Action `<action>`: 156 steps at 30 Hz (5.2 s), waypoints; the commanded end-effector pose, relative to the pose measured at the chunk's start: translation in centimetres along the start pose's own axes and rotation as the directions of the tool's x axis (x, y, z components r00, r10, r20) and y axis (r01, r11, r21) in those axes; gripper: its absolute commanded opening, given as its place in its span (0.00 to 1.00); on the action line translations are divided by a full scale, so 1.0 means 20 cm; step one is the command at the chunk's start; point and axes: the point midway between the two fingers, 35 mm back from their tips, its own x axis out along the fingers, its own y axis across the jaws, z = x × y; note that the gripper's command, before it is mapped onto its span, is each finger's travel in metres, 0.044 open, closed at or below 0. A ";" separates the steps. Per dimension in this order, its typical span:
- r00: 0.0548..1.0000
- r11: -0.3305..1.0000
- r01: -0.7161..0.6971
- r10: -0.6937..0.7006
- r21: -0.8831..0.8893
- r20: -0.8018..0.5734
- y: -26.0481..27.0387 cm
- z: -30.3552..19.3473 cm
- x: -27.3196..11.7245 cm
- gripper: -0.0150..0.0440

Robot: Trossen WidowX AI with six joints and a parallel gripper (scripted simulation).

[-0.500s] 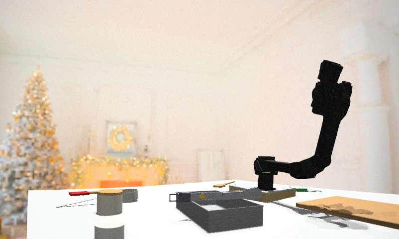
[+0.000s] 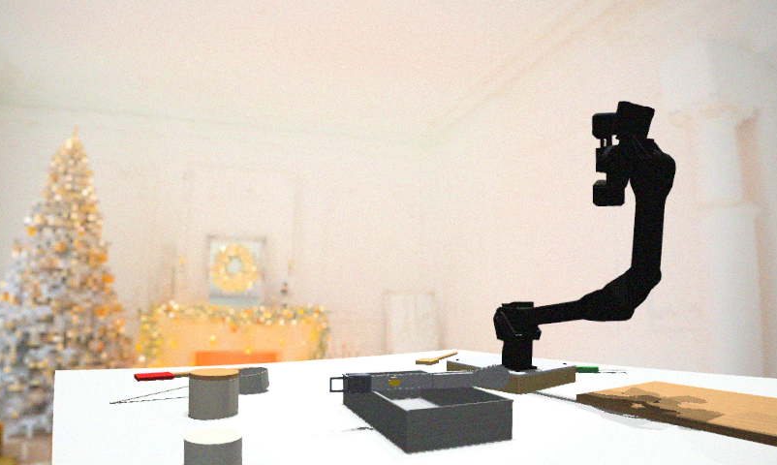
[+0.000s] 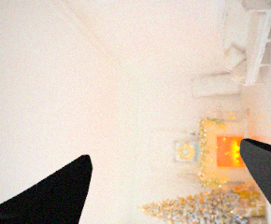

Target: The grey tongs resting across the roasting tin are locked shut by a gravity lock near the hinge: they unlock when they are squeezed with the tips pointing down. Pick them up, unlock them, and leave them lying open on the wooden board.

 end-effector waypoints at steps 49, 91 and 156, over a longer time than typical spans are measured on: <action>-0.411 0.572 -0.805 -0.729 -0.157 -0.547 -0.61 -2.17 -0.78 1.00; -0.298 0.254 -0.846 -0.954 0.468 -0.020 -1.36 -1.53 -1.82 1.00; -0.303 0.255 -0.843 -0.953 0.473 -0.026 -1.61 -1.54 -1.90 0.31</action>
